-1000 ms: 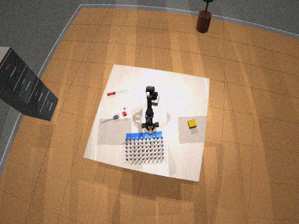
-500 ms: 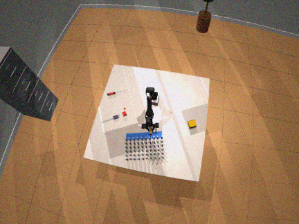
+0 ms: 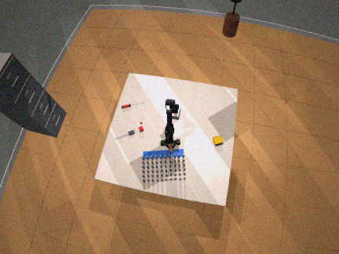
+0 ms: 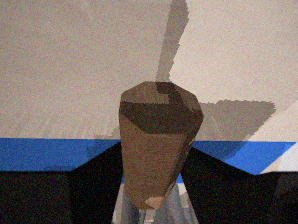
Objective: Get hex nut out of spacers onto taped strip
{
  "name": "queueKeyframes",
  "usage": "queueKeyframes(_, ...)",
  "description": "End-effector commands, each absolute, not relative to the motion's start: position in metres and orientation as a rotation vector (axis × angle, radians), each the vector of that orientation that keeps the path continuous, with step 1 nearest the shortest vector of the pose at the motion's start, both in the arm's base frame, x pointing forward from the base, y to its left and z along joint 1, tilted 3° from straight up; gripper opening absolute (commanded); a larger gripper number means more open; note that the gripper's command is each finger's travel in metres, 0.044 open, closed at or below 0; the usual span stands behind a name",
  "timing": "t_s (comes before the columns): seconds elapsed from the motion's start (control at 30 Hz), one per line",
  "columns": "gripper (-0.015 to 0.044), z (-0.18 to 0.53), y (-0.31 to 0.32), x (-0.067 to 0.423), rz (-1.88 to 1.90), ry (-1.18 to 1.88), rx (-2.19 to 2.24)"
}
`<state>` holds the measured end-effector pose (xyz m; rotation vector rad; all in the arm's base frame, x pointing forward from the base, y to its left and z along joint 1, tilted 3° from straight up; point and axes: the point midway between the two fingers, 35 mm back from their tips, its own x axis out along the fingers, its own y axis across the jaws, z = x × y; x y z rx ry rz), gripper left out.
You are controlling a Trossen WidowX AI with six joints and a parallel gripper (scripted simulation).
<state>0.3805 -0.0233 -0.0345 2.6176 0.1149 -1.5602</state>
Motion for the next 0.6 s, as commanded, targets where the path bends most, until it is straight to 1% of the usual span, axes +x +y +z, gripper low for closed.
queueKeyframes(0.0, 0.0, -0.0337, -0.0224, 0.379, -1.551, 0.118, 2.62)
queueKeyframes(0.57, 0.0, -0.0348, -0.0204, 0.3697, -1.554, 0.115, 2.621)
